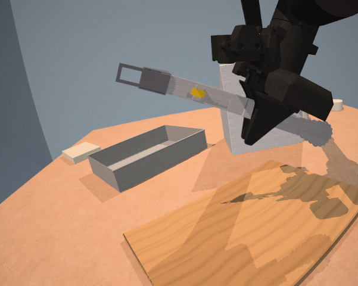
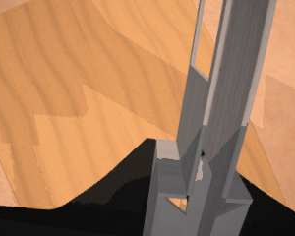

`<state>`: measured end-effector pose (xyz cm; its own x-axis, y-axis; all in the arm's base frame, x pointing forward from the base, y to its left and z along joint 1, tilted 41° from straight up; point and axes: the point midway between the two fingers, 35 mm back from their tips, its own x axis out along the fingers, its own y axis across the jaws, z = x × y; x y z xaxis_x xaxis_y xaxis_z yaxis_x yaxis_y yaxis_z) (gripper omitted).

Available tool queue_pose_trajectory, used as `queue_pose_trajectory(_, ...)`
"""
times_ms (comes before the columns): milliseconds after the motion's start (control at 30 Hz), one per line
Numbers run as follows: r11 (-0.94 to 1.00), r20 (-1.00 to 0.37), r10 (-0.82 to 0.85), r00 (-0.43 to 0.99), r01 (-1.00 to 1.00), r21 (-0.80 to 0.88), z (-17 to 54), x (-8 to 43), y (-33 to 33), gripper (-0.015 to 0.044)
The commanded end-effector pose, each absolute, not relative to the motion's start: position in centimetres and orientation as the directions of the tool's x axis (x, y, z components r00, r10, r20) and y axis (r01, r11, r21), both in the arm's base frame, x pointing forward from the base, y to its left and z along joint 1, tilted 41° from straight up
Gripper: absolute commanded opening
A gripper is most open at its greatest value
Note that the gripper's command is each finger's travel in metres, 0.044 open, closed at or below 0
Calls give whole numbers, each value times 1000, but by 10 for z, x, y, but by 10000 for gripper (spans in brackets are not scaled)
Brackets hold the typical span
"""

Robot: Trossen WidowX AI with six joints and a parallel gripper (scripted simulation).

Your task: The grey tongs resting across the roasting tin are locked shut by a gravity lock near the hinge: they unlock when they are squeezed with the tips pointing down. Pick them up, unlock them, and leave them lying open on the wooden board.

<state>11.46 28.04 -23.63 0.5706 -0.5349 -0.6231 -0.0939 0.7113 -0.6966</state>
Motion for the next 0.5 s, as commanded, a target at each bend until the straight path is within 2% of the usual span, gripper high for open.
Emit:
queue_pose_trajectory(0, 715, -541, -440, 717, -84, -694, -235, 111, 280, -150)
queue_pose_trajectory(267, 750, -367, -198, 909, -101, -654, -228, 97, 284, -150)
queue_pose_trajectory(367, 764, -301, -97, 949, -122, -633, -224, 91, 287, -150)
queue_pose_trajectory(467, 768, -285, -73, 956, -128, -628, -223, 89, 287, -150)
